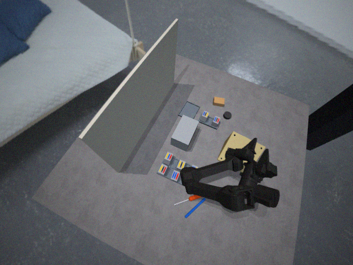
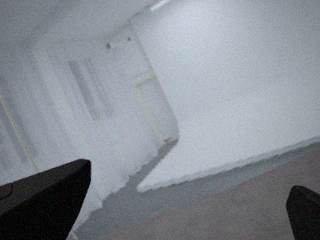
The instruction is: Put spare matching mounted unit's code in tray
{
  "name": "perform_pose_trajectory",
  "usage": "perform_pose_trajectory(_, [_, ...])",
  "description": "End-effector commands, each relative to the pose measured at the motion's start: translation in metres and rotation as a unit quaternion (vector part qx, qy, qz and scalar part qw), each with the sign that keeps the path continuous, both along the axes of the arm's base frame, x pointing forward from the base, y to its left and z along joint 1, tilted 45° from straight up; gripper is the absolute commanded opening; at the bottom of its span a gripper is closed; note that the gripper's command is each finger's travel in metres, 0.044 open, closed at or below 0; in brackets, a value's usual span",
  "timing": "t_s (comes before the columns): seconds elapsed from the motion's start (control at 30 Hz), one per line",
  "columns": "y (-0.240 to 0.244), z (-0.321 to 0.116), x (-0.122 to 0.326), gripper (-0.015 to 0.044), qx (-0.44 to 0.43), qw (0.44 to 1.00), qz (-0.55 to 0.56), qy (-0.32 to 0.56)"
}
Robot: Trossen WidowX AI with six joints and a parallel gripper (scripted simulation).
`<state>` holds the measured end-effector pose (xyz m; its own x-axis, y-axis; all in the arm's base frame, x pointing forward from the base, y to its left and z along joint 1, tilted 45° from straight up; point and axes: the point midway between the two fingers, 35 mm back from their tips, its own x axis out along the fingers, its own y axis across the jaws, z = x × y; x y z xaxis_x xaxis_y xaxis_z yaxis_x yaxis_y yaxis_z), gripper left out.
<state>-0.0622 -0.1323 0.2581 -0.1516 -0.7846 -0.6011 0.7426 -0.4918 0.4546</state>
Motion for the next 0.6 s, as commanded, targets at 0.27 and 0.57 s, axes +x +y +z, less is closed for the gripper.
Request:
perform_pose_trajectory(0.27, [-0.003,0.001,0.001,0.0440,0.005,1.000,0.019,-0.004])
perform_pose_trajectory(0.57, [-0.047,0.003,0.018,0.0440,0.062,0.972,0.223,-0.028])
